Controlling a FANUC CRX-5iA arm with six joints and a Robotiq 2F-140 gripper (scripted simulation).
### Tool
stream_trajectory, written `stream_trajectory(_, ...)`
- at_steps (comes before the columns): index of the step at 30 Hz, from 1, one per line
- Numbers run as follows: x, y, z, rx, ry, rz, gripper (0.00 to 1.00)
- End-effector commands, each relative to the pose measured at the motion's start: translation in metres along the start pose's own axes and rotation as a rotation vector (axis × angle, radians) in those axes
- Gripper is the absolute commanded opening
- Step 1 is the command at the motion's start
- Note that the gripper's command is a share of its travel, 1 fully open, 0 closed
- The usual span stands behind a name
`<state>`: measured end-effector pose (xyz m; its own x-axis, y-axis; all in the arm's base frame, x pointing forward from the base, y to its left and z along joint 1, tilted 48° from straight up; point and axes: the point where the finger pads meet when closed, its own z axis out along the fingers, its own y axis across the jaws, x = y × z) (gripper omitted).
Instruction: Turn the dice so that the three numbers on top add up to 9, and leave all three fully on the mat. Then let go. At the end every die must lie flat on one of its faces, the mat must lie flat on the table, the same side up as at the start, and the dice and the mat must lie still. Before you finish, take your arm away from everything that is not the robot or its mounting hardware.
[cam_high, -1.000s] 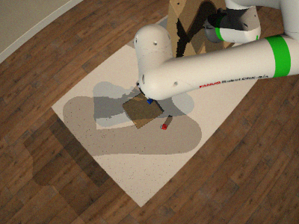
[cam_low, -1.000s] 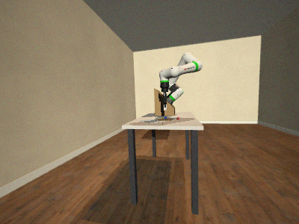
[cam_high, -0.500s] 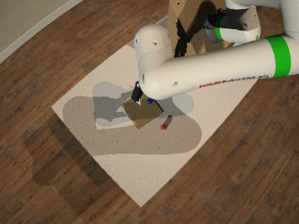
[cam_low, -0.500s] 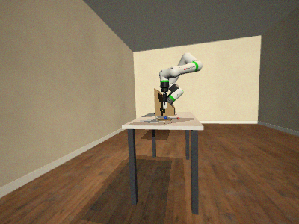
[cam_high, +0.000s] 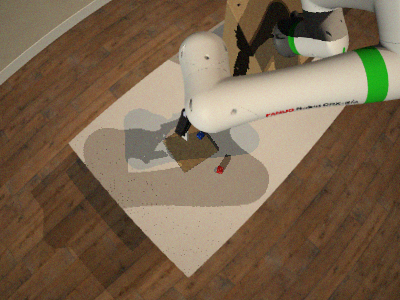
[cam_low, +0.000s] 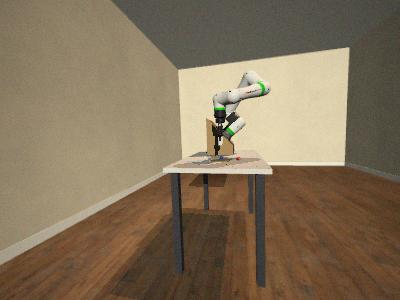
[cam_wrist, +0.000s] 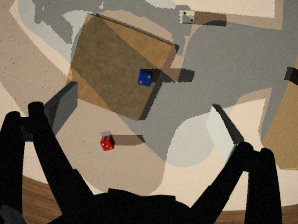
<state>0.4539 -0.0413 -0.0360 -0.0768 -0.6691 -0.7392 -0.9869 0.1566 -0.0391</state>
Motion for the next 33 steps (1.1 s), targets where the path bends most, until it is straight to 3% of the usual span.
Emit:
stream_trajectory(1, 0.004, 0.001, 0.000, 0.001, 0.000, -0.058, 1.00)
stream_trajectory(14, 0.033, 0.011, 0.004, 0.001, 0.002, -0.566, 1.00)
stream_trajectory(17, 0.034, 0.012, 0.004, 0.001, 0.002, -0.582, 1.00)
stream_trajectory(30, 0.064, 0.024, 0.009, 0.000, 0.002, -1.101, 1.00)
stream_trajectory(33, 0.065, 0.025, 0.009, 0.000, 0.002, -1.132, 1.00)
